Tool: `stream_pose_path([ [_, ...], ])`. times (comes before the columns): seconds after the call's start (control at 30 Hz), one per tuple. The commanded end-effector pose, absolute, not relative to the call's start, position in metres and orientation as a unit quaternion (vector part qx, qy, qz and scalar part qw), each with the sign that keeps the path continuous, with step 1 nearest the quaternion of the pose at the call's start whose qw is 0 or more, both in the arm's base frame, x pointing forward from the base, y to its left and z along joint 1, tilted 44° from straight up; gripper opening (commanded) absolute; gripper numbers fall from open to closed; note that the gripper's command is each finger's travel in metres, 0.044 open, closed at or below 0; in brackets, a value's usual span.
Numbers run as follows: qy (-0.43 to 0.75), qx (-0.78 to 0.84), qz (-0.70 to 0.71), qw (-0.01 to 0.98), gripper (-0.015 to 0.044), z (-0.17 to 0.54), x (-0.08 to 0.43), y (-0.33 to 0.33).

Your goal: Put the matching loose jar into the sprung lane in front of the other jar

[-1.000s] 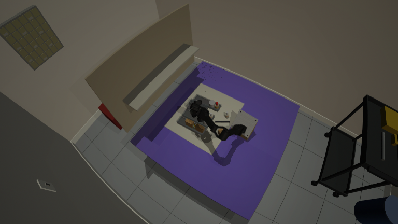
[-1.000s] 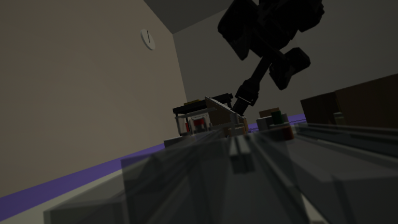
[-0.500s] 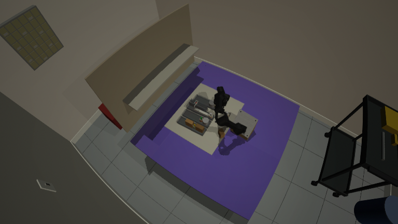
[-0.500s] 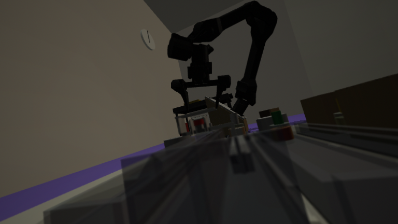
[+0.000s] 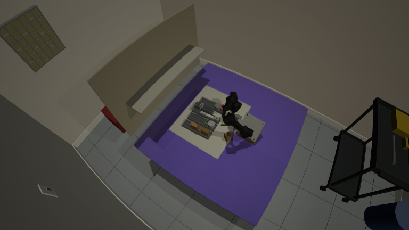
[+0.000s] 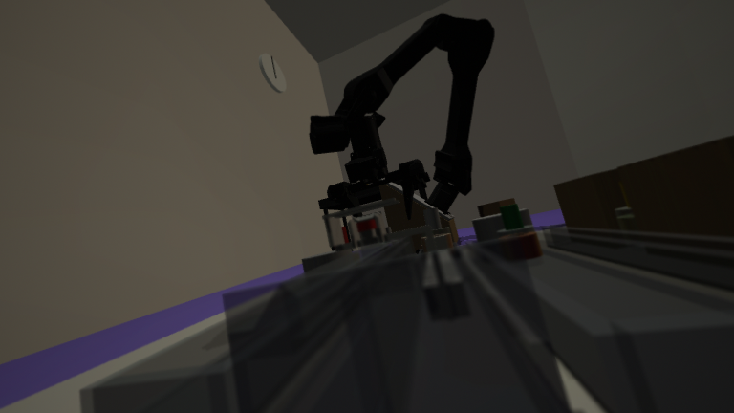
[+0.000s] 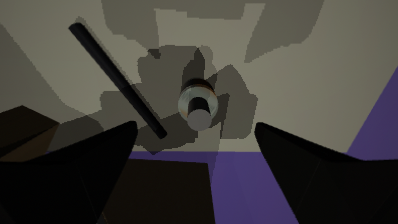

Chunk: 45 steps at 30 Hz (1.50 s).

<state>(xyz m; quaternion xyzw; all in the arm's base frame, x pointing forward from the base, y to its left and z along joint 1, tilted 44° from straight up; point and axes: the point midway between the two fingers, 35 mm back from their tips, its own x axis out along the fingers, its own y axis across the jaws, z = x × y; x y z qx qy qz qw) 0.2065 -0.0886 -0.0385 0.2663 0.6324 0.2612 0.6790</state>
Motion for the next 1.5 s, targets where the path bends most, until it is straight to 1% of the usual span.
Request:
stream_pose_path([
  [0.0, 0.628, 0.268, 0.256, 0.684, 0.044, -0.041, 0.209, -0.088],
  [0.9, 0.628, 0.269, 0.257, 0.684, 0.044, -0.073, 0.213, -0.057],
  [1.23, 0.628, 0.269, 0.257, 0.684, 0.0177, -0.073, 0.213, -0.057],
  [1.4, 0.628, 0.269, 0.257, 0.684, 0.0144, -0.073, 0.213, -0.057],
  [1.47, 0.628, 0.269, 0.257, 0.684, 0.0092, -0.072, 0.213, -0.058],
])
